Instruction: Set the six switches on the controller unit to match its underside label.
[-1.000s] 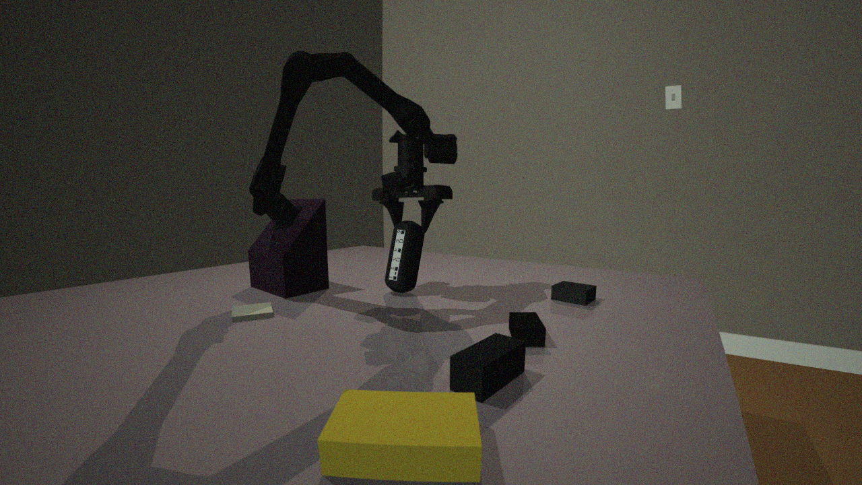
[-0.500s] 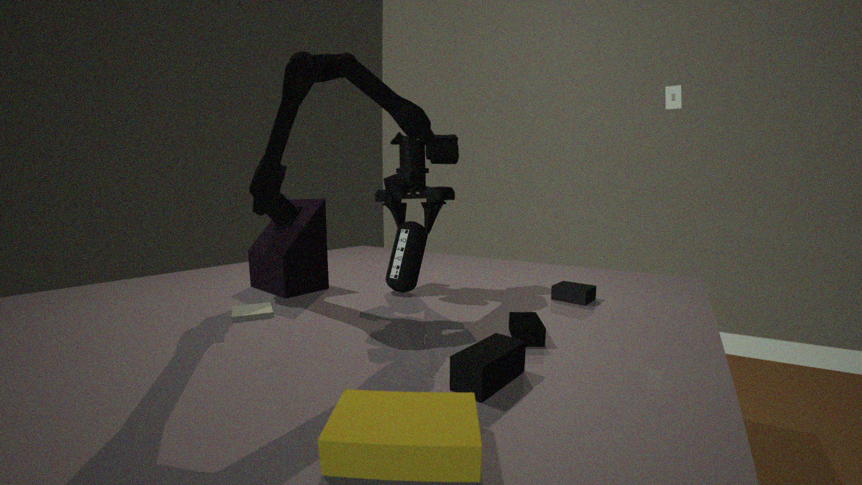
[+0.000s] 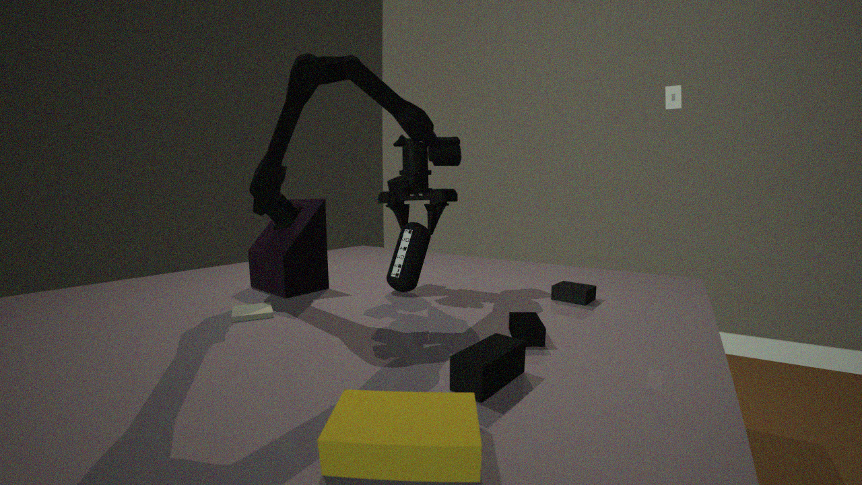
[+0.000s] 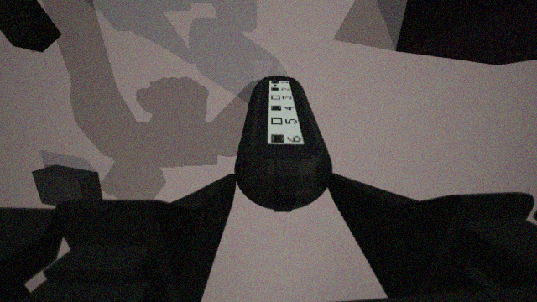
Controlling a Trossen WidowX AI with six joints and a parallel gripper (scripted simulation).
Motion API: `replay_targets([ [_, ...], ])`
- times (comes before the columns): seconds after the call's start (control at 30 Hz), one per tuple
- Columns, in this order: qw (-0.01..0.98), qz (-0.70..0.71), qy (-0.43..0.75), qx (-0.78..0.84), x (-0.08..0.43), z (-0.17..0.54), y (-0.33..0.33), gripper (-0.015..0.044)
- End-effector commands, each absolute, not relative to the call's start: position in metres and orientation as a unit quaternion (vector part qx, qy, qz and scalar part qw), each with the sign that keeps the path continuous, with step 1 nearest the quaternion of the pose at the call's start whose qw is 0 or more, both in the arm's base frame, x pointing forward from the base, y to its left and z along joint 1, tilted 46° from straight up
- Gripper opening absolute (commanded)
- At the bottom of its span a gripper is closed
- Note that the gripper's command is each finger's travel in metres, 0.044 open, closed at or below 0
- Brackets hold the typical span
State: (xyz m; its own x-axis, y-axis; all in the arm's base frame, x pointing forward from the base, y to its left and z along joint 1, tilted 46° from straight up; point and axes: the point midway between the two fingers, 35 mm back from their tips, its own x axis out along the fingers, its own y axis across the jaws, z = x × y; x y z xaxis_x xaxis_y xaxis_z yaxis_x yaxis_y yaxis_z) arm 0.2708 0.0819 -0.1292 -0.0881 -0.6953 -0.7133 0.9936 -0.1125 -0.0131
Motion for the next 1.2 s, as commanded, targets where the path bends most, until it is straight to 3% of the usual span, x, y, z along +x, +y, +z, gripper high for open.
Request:
replay_targets([
  [0.0, 0.609, -0.694, 0.261, 0.282, 0.269, -0.135, 0.079, 0.0338],
  [1.17, 0.609, -0.694, 0.261, 0.282, 0.270, -0.162, 0.087, 0.0338],
])
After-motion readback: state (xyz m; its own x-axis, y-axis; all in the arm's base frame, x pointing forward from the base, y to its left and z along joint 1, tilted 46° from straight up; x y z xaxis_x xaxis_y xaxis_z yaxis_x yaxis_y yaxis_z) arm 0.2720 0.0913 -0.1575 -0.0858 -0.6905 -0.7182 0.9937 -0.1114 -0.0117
